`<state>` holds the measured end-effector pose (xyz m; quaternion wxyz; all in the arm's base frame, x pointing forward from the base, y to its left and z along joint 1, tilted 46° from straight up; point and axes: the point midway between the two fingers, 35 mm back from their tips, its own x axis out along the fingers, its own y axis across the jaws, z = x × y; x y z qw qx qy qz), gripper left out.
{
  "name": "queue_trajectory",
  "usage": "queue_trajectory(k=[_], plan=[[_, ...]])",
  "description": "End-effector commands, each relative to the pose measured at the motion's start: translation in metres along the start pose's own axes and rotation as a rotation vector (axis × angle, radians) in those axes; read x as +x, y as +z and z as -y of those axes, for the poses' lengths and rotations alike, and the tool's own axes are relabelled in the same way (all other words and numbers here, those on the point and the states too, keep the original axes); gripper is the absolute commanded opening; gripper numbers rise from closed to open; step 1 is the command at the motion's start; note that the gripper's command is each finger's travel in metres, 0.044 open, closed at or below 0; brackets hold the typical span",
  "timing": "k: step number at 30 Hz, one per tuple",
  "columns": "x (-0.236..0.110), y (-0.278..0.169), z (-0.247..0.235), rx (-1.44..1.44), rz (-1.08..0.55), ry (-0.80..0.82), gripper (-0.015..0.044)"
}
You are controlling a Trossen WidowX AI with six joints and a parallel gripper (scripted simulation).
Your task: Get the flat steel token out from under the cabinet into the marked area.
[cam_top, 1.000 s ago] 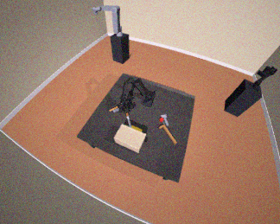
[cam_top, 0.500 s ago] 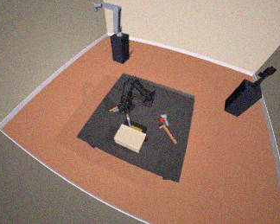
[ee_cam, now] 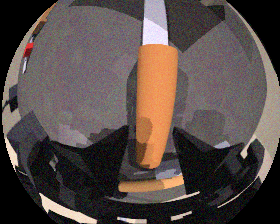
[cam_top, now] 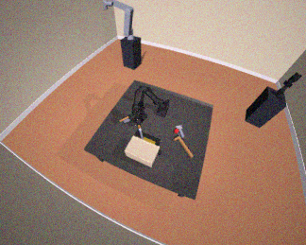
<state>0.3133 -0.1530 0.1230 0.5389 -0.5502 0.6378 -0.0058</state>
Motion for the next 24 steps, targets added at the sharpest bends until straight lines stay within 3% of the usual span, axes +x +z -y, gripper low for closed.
queue_trajectory(k=[1,13,17,24], plan=[[0.0011,0.0,0.0,0.0,0.004,-0.001,0.027],[0.0048,-0.0009,-0.0005,-0.004,0.004,-0.001,0.027],[0.0022,-0.0011,0.0013,0.004,0.001,-0.004,0.0165],[0.0022,-0.0011,0.0013,0.004,0.001,-0.004,0.0118]])
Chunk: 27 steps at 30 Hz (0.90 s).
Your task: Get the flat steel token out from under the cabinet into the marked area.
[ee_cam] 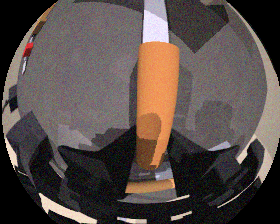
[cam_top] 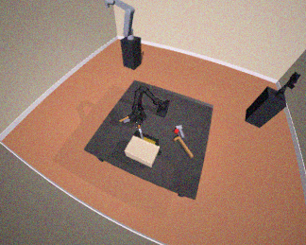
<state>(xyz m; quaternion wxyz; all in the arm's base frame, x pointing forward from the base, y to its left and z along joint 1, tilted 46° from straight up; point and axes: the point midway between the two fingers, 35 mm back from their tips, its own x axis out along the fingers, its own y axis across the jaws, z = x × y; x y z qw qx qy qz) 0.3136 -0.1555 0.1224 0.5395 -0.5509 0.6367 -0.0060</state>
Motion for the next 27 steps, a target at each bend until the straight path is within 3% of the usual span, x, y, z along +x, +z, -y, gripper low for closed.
queue_trajectory(k=[1,6,27], plan=[[0.0,0.0,0.001,0.004,0.0,-0.002,0.0111],[0.0,0.0,0.001,0.004,0.0,-0.002,0.0],[0.0,0.026,0.0,0.008,0.003,0.002,0.0]])
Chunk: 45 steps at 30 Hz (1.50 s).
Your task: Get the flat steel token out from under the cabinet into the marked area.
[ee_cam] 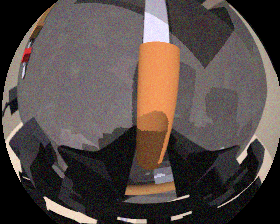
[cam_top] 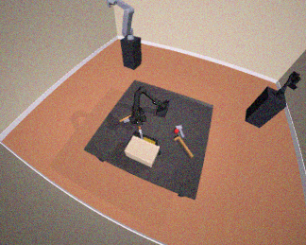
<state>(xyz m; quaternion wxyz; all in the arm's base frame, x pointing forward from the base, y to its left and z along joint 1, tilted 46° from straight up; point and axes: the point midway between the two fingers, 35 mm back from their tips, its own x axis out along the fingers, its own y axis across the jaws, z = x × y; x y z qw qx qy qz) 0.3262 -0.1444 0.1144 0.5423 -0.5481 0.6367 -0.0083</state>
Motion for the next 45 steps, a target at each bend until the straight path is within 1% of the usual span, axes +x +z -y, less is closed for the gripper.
queue_trajectory(k=[1,45], plan=[[0.0,0.009,0.001,-0.001,0.002,0.001,0.0],[0.0,0.072,0.0,0.002,0.005,0.002,0.0]])
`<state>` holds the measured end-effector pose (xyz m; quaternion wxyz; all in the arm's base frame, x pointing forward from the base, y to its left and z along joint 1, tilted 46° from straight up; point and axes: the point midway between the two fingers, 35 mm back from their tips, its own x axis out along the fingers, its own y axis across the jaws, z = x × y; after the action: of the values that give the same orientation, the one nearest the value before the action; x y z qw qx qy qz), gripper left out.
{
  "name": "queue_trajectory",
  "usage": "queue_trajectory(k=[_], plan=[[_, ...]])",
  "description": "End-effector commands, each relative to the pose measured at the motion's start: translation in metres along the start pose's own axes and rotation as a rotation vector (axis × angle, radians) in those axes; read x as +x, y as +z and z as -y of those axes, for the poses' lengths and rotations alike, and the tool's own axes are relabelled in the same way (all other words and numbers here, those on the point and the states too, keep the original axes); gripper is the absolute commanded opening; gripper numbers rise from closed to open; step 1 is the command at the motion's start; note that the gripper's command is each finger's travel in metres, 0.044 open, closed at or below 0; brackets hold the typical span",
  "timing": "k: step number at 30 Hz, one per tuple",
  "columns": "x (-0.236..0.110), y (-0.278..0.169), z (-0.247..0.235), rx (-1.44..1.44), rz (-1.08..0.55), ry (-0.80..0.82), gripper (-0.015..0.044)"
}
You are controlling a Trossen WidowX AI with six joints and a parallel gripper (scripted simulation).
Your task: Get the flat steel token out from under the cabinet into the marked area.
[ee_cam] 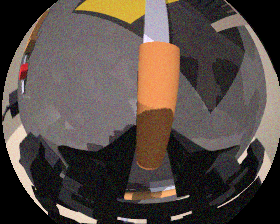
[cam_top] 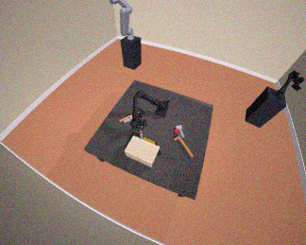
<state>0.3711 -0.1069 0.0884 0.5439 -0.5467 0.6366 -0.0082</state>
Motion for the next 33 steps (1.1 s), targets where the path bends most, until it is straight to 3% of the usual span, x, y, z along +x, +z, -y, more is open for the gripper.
queue_trajectory(k=[1,33], plan=[[0.0,0.009,0.0,-0.001,0.003,0.001,0.0],[0.002,0.016,-0.027,-0.002,0.003,0.002,0.0]])
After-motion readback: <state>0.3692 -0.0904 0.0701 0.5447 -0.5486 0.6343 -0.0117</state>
